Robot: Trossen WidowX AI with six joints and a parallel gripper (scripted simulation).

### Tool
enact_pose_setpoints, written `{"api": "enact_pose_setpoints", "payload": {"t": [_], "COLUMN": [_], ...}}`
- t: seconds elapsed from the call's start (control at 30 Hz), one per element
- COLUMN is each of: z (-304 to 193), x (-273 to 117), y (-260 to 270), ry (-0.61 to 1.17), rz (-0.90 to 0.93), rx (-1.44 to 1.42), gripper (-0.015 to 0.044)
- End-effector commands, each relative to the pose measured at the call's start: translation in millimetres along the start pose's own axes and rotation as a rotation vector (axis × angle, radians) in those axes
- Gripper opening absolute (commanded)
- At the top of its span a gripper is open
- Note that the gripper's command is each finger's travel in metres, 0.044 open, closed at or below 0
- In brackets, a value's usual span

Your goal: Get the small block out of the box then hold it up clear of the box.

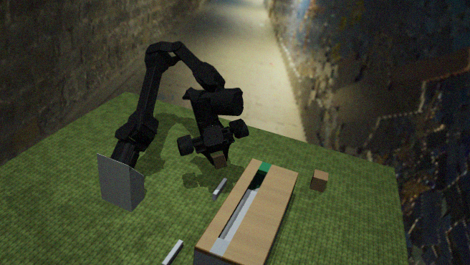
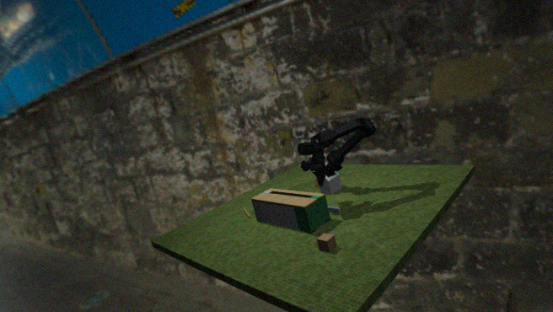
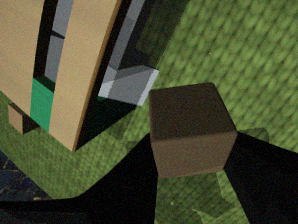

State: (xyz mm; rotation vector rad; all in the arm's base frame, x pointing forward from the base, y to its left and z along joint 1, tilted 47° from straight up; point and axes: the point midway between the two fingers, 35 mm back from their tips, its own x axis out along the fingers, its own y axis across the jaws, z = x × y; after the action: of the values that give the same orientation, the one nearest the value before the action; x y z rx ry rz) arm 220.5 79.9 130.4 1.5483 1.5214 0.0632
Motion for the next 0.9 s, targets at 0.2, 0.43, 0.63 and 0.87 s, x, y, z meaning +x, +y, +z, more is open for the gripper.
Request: {"api": "enact_pose_setpoints", "payload": {"t": [0.2,0.43,0.63,0.87], "z": [0,0,0,-1], "x": [-9,-16,-21,-28], "y": [3,3,4,6], "ry": [0.023,0.048,0.074,0.111], "rz": [0.032,0.050,0.063,0.075], "rx": [0.405,0.706,0.963,1.262], "gripper": [0.0000,0.0000,0.0000,0.0000]}}
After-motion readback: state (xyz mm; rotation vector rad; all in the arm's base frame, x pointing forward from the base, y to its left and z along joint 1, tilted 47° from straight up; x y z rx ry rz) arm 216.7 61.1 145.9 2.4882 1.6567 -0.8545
